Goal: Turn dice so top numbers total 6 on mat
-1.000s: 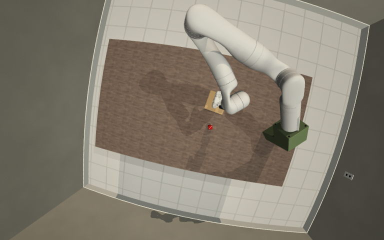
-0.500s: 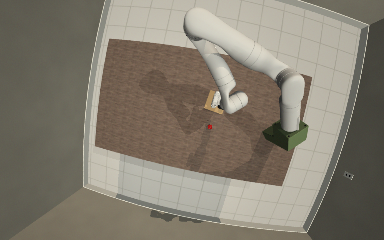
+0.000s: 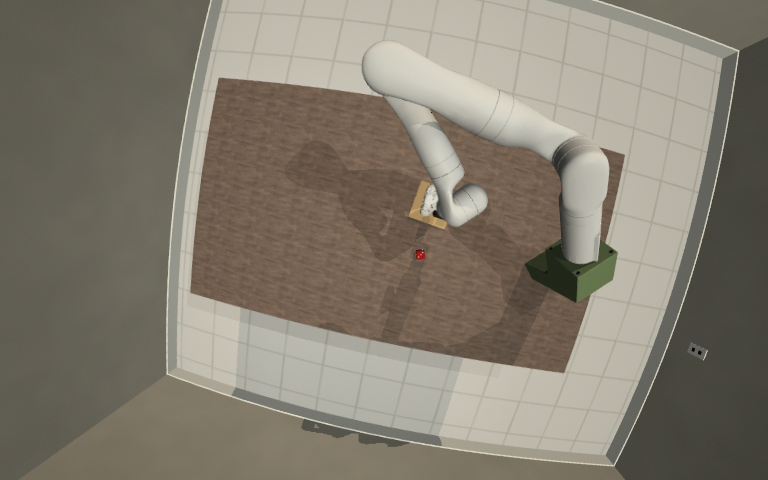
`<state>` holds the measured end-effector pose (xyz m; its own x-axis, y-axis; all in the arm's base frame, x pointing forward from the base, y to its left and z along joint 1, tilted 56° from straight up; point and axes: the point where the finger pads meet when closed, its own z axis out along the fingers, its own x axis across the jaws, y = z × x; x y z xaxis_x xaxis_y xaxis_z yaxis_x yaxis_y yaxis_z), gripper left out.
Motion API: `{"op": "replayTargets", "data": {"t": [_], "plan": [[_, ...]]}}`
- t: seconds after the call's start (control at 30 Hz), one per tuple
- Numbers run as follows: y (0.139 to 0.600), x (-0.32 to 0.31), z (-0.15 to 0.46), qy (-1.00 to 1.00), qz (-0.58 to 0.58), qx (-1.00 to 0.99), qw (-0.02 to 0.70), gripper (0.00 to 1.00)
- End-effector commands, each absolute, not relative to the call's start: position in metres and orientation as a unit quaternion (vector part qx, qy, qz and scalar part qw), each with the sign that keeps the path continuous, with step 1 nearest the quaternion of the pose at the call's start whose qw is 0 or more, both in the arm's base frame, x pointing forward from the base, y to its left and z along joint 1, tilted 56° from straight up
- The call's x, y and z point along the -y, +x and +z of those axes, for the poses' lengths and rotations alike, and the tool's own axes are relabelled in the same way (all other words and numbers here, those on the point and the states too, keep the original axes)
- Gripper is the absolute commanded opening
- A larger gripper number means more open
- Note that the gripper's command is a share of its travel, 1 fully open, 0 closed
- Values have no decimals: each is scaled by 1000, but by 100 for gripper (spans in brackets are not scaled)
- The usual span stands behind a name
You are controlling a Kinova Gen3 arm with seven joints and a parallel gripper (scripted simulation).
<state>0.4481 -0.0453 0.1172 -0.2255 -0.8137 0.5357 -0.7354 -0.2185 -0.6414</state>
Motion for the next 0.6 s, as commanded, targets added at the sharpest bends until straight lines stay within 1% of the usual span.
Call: {"op": "replayTargets", "data": {"t": [0.0, 0.2, 0.57], "plan": [[451, 58, 107, -618, -472, -628, 32, 57], [459, 65, 100, -618, -472, -628, 32, 57], [460, 66, 99, -618, -472, -628, 32, 57]]}}
